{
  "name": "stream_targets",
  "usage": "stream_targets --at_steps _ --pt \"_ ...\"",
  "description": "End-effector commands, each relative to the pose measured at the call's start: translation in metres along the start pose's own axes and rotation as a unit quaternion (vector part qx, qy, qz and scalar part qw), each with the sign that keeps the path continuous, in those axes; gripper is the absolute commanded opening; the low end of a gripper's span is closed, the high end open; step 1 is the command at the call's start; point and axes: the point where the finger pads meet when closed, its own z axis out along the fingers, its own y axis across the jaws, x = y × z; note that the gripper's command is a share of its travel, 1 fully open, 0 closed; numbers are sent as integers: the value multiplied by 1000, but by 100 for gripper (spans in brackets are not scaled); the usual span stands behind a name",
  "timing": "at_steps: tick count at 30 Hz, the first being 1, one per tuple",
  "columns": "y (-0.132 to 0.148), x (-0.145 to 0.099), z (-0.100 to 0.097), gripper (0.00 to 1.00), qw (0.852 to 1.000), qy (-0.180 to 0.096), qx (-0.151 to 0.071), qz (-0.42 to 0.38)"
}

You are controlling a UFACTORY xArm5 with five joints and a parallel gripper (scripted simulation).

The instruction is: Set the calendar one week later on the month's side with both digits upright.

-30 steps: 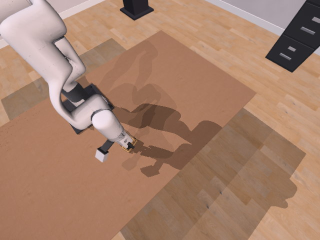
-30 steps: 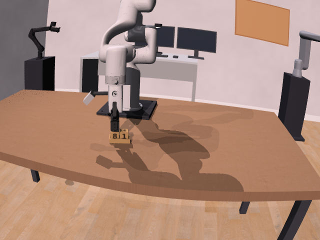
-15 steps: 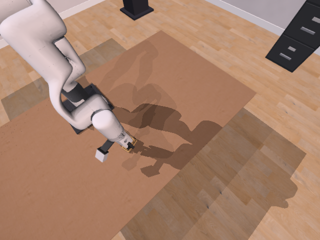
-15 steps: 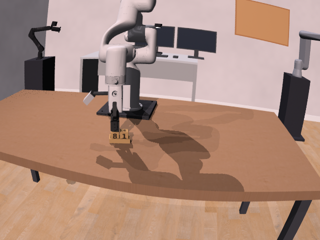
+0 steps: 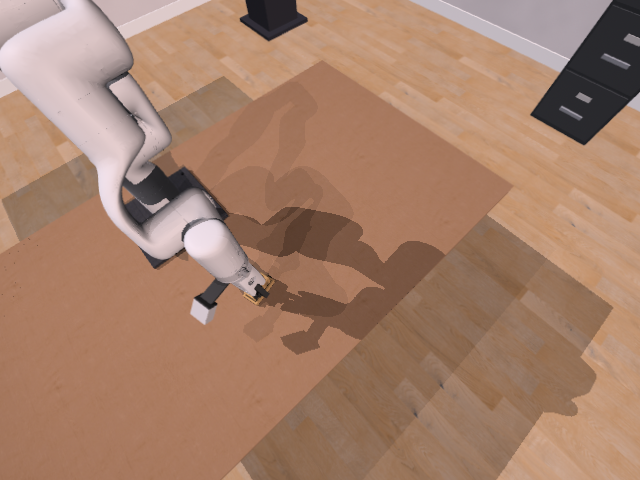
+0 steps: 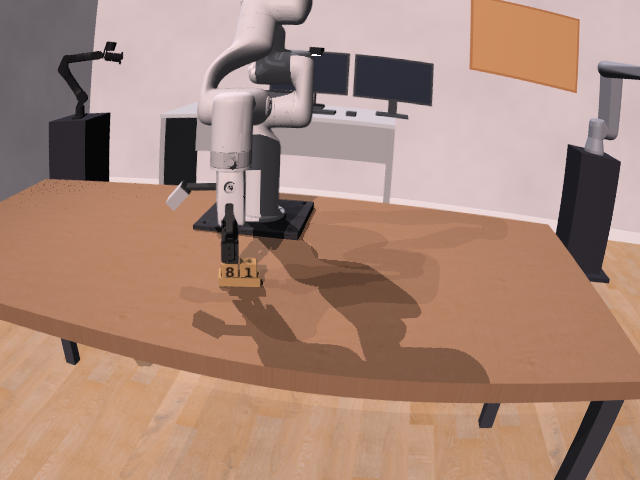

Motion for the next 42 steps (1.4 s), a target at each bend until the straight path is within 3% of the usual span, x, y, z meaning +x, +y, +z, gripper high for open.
stream_targets --at_steps 1,15,42 --pt "-1 0 -1 49 1000 0 2 0" --pt "-1 0 1 49 1000 0 2 0" --pt "-1 1 27 49 1000 0 2 0"
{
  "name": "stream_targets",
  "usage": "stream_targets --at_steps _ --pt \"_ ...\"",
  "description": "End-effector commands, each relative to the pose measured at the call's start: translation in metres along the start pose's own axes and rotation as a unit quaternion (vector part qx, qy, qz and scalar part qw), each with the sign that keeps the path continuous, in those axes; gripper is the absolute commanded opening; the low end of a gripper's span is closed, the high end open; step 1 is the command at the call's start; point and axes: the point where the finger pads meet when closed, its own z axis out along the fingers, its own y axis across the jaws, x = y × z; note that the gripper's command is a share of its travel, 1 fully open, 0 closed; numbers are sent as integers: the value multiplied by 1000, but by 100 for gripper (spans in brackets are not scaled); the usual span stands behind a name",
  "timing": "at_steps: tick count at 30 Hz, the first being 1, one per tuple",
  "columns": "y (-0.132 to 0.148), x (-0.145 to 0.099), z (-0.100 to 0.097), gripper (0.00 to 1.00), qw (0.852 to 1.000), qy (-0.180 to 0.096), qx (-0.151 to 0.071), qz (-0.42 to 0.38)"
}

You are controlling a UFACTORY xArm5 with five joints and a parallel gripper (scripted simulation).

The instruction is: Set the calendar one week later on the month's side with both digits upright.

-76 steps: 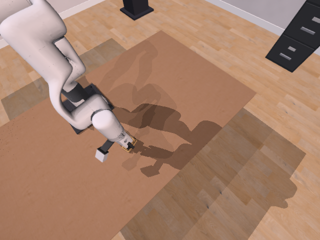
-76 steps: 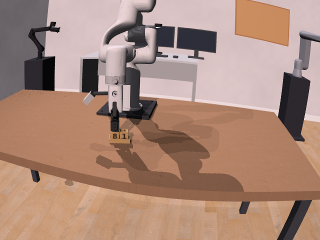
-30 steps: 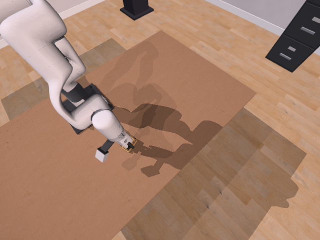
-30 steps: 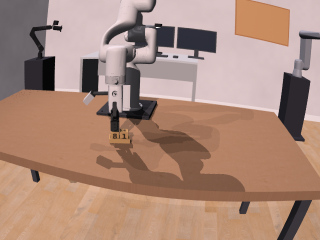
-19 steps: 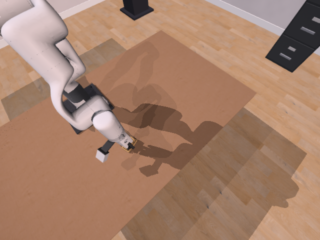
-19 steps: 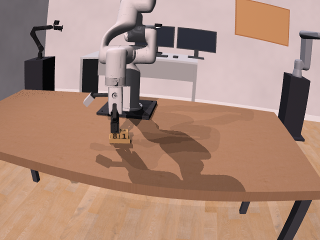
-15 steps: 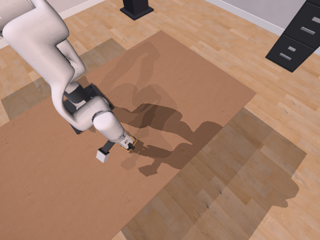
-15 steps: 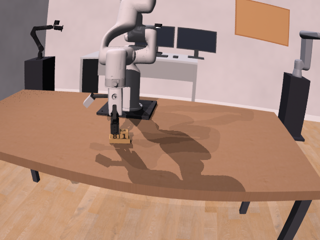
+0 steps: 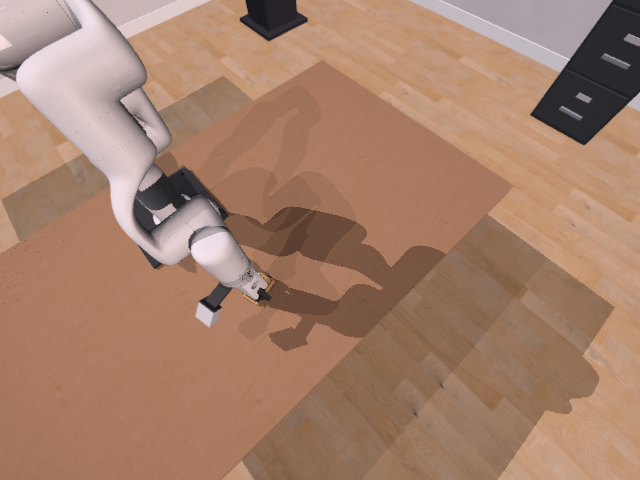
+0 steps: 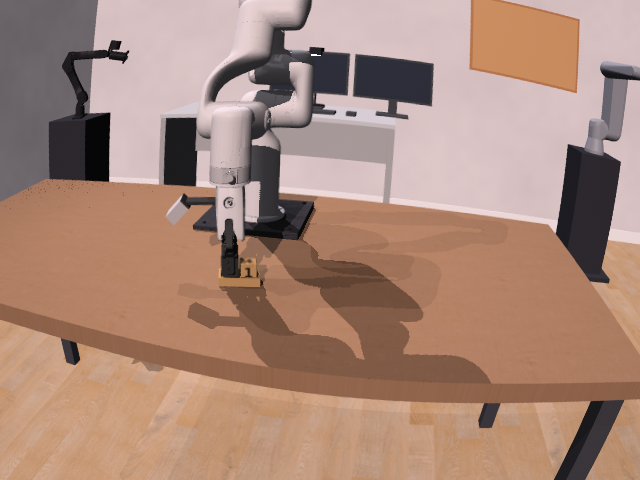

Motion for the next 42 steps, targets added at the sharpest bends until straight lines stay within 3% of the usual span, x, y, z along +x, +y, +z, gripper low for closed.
stream_targets --at_steps 1,35,36,42 --pt "-1 0 0 49 1000 0 2 0" --pt "-1 0 0 49 1000 0 2 0" --pt "-1 0 0 29 1000 0 2 0" --pt "-1 0 0 29 1000 0 2 0"
